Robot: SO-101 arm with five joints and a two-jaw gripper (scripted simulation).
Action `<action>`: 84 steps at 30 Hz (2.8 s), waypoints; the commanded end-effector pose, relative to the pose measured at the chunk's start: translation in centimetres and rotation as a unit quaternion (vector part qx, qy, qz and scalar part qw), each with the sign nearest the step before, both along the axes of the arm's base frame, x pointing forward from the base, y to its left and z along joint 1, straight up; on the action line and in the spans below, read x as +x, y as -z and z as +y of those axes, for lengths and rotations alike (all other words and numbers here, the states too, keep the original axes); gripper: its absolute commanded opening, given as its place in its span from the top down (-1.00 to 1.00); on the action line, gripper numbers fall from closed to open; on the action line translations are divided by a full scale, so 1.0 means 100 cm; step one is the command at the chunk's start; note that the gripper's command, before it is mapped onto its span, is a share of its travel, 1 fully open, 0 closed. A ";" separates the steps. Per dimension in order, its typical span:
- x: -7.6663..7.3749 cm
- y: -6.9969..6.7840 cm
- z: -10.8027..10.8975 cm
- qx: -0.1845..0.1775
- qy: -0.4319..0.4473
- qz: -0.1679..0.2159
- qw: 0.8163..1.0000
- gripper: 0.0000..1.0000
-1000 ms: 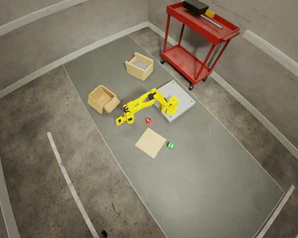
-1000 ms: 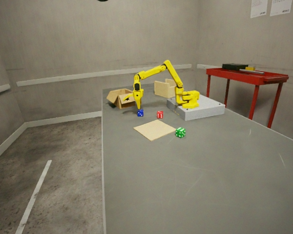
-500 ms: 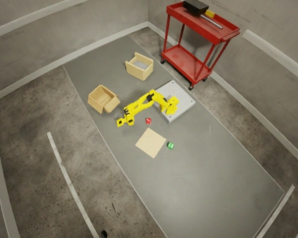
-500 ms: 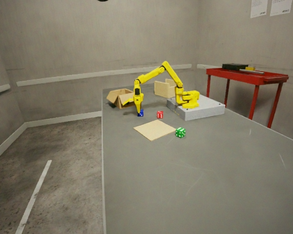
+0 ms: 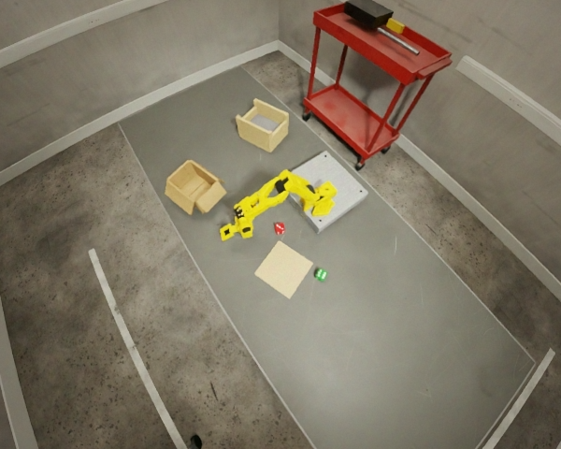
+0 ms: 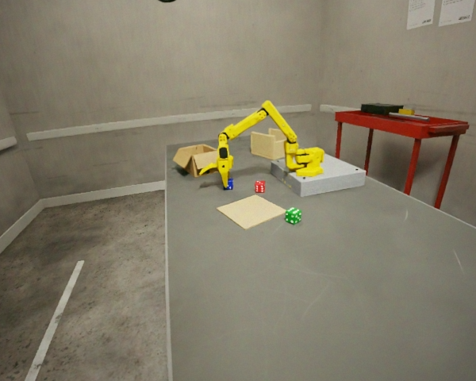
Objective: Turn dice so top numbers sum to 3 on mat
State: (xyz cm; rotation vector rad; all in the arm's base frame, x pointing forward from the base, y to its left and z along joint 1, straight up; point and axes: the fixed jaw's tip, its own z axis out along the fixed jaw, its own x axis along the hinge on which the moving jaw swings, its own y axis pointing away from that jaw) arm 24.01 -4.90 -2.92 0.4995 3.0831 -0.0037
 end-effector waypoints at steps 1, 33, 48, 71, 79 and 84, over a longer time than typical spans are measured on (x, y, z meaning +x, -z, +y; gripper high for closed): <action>-0.006 0.006 -0.001 0.004 0.003 0.012 1.000 0.30; -0.008 0.006 -0.008 0.004 0.003 0.012 1.000 0.57; -0.009 0.006 -0.011 0.004 0.003 0.012 1.000 0.68; -0.009 0.006 -0.011 0.004 0.003 0.012 1.000 1.00; -0.008 0.000 -0.011 0.004 0.003 0.012 1.000 1.00; -0.007 -0.013 -0.011 0.004 0.003 0.012 1.000 1.00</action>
